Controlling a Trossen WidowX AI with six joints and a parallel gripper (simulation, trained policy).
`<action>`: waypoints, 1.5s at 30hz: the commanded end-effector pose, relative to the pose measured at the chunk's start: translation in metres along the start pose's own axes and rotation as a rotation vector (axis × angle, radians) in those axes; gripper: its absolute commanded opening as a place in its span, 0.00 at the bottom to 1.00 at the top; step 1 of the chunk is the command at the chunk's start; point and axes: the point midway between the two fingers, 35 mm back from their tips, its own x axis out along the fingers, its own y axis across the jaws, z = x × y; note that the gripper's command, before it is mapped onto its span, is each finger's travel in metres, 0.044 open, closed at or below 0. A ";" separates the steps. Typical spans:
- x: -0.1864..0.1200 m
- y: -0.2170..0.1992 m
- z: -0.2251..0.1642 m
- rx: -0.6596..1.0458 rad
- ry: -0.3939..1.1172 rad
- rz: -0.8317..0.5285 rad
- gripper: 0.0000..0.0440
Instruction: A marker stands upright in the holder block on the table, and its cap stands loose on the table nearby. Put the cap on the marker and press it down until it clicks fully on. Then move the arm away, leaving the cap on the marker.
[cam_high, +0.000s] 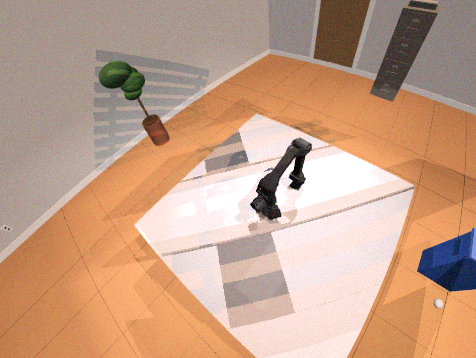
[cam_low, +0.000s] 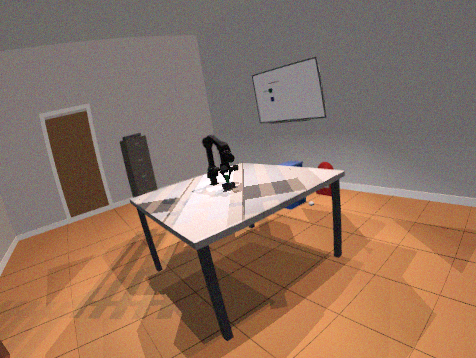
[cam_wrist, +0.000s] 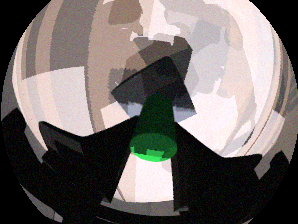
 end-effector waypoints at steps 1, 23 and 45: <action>0.015 -0.011 -0.001 0.007 0.028 -0.057 0.30; 0.017 -0.017 -0.014 -0.013 0.051 -0.052 0.70; -0.034 -0.016 -0.010 -0.014 -0.105 0.032 1.00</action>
